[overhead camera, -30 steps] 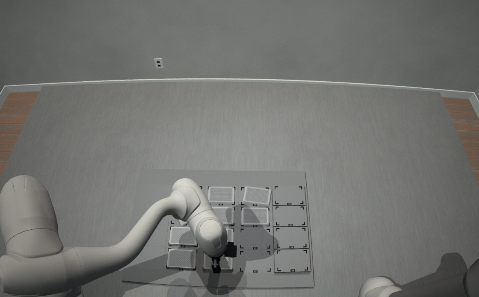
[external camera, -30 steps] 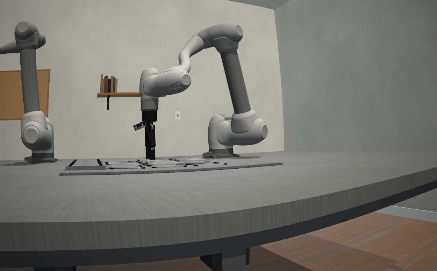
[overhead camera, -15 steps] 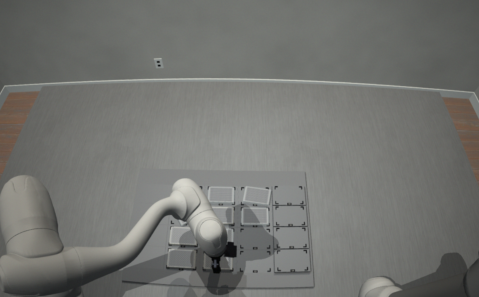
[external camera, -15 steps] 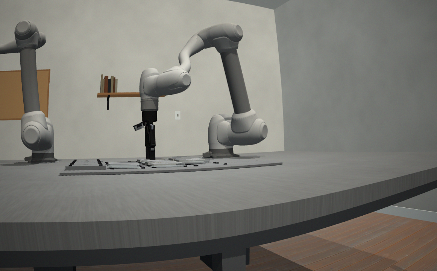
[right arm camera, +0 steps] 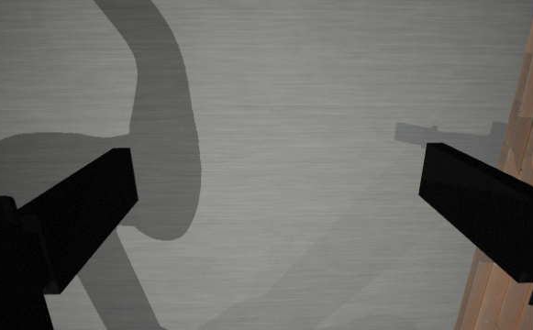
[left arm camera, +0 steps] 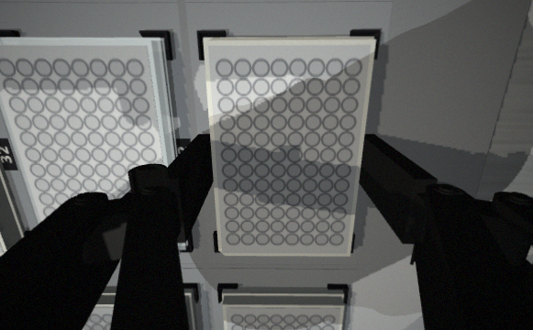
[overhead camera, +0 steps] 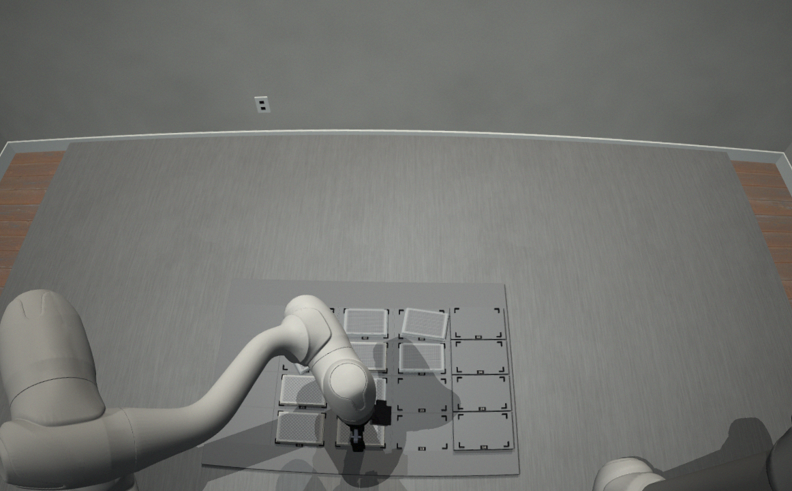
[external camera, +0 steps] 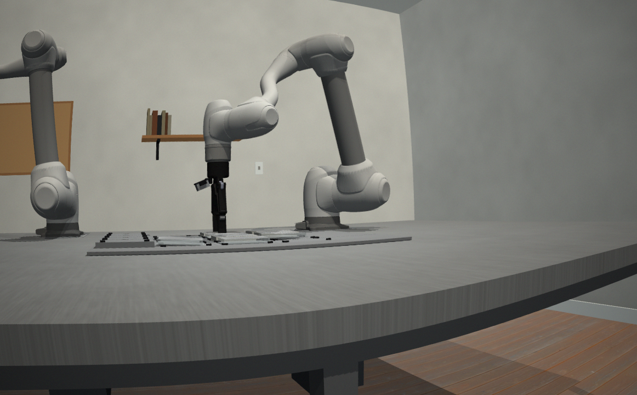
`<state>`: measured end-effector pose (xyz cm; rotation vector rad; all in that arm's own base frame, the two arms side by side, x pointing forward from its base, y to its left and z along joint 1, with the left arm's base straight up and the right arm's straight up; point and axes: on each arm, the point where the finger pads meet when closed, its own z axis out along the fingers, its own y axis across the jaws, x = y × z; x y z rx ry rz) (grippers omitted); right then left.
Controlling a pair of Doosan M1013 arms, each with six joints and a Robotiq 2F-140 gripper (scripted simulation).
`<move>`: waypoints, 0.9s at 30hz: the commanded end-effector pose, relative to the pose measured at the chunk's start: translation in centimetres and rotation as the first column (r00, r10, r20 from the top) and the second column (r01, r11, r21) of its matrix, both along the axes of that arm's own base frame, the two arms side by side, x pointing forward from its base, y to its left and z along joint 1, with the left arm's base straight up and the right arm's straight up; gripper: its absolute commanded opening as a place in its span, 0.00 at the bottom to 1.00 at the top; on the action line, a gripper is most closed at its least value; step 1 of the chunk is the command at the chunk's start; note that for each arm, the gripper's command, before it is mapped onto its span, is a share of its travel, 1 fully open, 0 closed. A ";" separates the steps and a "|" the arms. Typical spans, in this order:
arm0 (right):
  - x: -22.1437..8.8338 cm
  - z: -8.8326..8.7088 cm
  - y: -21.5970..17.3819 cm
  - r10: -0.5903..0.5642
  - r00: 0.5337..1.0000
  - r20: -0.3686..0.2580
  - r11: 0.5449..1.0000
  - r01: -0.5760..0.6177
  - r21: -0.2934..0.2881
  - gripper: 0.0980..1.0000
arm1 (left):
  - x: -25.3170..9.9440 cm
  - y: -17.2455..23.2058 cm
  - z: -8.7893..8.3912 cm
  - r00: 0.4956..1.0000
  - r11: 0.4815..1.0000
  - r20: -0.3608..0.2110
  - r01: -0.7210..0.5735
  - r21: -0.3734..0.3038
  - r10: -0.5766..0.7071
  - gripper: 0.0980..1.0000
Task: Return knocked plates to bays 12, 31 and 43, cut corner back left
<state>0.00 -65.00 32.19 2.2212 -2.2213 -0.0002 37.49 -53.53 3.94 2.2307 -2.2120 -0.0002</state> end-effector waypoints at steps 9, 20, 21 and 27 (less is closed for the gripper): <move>0.0 0.1 0.0 0.000 1.000 0.000 1.000 0.000 -0.001 1.00 | 0.0 0.0 0.1 1.000 1.000 0.001 0.000 -0.001 0.000 0.00; 0.0 0.1 0.0 0.000 1.000 0.000 1.000 0.000 -0.001 1.00 | 0.0 0.0 0.1 1.000 1.000 0.001 0.000 -0.001 0.000 0.66; 0.0 0.1 0.0 0.000 1.000 0.000 1.000 0.000 -0.001 1.00 | 0.0 0.0 0.1 1.000 1.000 0.001 0.000 -0.001 0.000 0.66; 0.0 0.1 0.0 0.000 1.000 0.000 1.000 0.000 -0.001 1.00 | 0.0 0.0 0.1 1.000 1.000 0.001 0.000 -0.001 0.000 0.66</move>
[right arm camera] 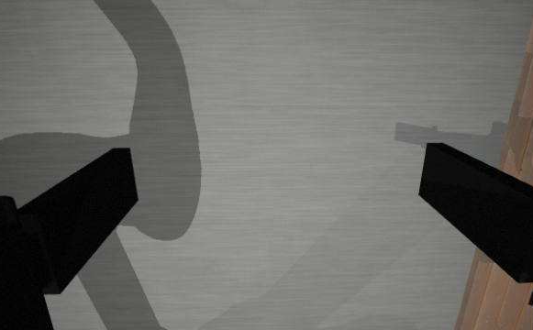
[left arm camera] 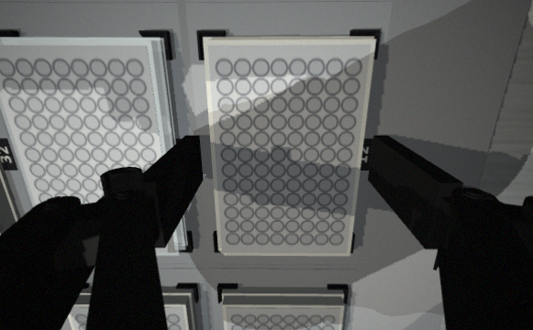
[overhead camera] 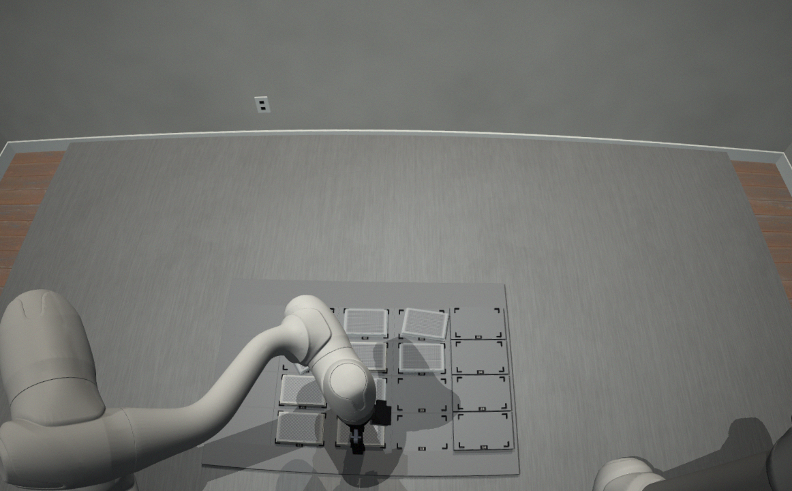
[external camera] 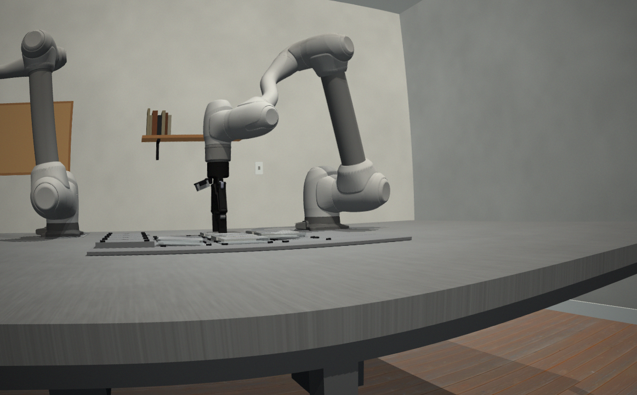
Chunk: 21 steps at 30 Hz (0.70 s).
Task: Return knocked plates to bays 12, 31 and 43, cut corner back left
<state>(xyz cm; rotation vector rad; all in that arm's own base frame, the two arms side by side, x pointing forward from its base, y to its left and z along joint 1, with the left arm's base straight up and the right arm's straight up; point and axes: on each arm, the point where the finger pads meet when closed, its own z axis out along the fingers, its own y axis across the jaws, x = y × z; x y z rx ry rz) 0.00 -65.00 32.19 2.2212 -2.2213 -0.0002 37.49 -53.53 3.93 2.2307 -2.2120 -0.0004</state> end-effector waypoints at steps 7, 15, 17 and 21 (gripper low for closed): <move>0.0 0.1 0.0 0.000 1.000 0.000 1.000 0.000 -0.001 1.00 | 0.0 0.0 0.1 1.000 1.000 0.001 0.000 -0.001 0.000 0.66; 0.0 0.1 0.0 0.000 1.000 0.000 1.000 0.000 -0.001 1.00 | 0.0 0.0 0.7 1.000 1.000 0.001 0.000 -0.001 0.000 0.66; 0.0 0.1 0.0 0.000 1.000 0.000 1.000 0.000 -0.001 1.00 | 0.0 0.0 0.7 1.000 1.000 0.001 0.000 -0.001 0.000 0.66; 0.0 0.1 0.0 0.000 1.000 0.000 1.000 0.000 -0.001 1.00 | 0.0 0.0 1.3 1.000 1.000 0.001 0.000 -0.001 0.000 0.66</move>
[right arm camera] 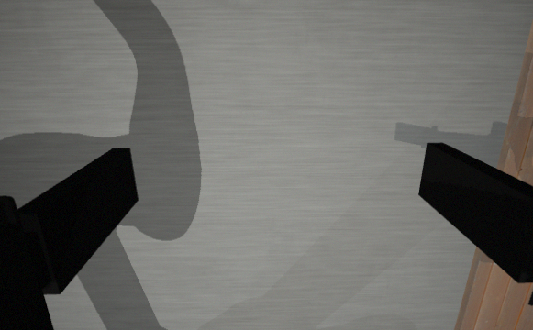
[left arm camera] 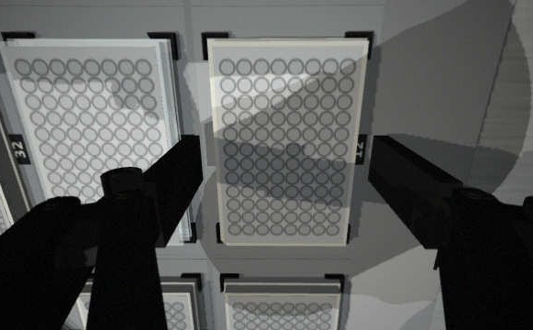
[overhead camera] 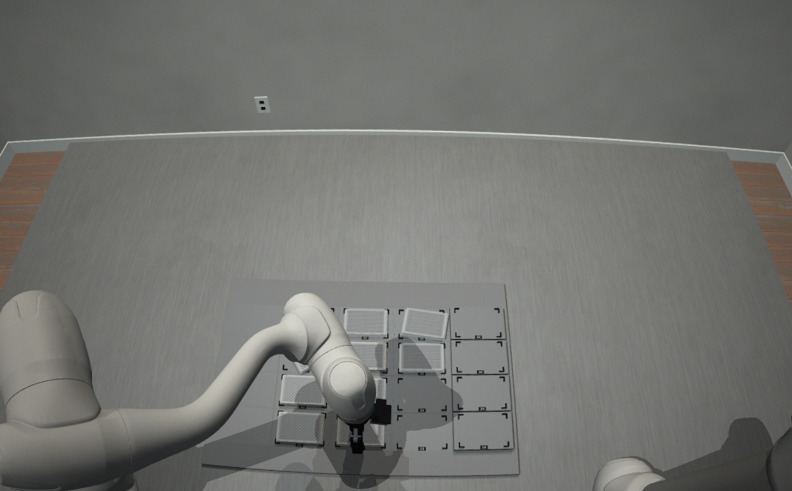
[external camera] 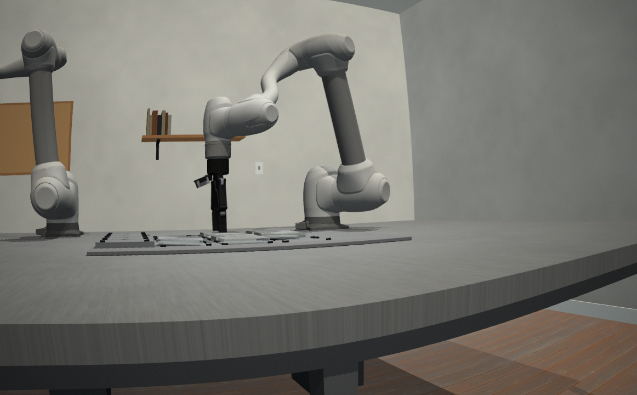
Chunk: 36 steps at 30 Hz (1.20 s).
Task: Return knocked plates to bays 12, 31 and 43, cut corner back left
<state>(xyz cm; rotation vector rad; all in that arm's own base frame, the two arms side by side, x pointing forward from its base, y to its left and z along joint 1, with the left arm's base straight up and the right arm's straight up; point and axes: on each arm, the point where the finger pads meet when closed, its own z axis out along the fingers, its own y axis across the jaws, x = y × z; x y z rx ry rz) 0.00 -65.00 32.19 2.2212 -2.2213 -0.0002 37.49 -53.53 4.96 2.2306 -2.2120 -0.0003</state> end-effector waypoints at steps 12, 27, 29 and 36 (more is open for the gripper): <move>0.0 0.1 0.0 0.000 1.000 0.000 1.000 0.000 -0.001 1.00 | 0.0 0.0 1.7 1.000 1.000 0.001 0.000 -0.001 0.000 0.66; 0.0 0.1 0.0 0.000 1.000 0.000 1.000 0.000 -0.001 1.00 | 0.0 0.0 3.1 1.000 1.000 0.001 0.000 -0.001 0.000 0.66; 0.0 0.1 0.0 0.000 1.000 0.000 1.000 0.000 -0.001 1.00 | 0.0 0.0 3.1 1.000 1.000 0.001 0.000 -0.001 0.000 0.66; 0.0 0.1 0.0 0.000 1.000 0.000 1.000 0.000 -0.001 1.00 | 0.4 -0.2 3.1 0.999 0.999 0.001 0.033 -0.001 -0.033 0.66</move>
